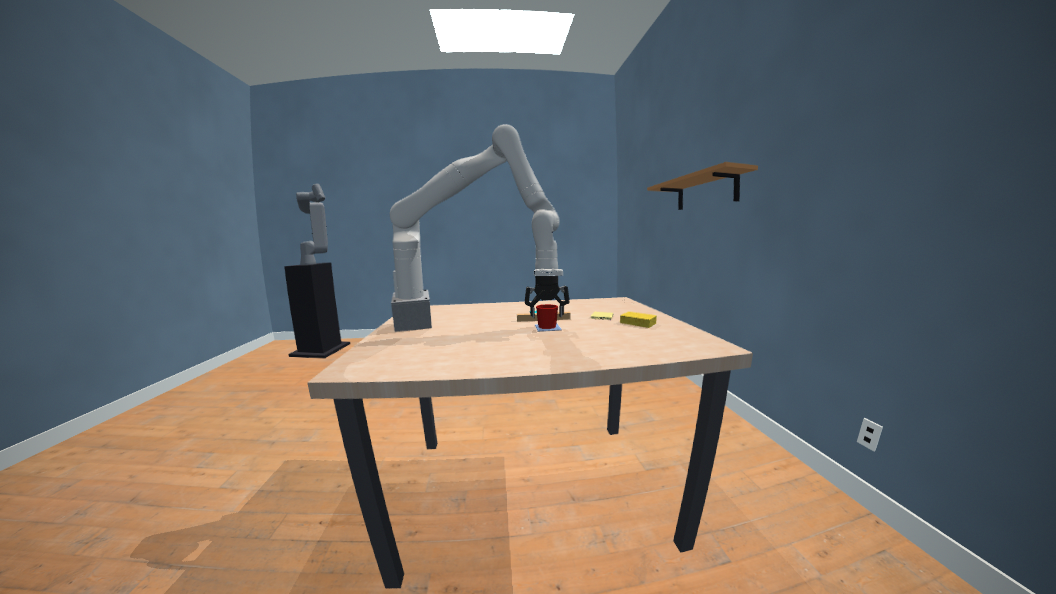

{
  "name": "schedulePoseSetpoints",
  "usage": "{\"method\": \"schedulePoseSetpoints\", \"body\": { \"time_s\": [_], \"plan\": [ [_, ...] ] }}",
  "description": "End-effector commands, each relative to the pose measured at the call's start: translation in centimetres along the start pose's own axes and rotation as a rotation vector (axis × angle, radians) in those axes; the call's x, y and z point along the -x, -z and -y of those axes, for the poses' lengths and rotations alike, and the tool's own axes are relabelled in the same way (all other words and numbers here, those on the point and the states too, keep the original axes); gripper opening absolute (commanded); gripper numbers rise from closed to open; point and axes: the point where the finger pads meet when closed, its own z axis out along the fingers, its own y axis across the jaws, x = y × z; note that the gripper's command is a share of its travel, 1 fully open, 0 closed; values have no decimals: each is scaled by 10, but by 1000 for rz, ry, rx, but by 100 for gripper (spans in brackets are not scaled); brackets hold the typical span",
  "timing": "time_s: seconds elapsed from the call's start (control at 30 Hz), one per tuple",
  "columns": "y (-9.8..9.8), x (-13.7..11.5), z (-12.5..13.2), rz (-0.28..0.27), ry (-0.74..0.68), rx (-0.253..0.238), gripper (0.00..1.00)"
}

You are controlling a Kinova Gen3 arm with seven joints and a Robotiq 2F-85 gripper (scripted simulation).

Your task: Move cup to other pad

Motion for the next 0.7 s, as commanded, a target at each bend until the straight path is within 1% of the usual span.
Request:
{"method": "schedulePoseSetpoints", "body": {
  "time_s": [0.0,0.67],
  "plan": [
    [1,0,1,0,0,-2,100],
    [1,0,1,0,0,-2,96]
  ]
}}
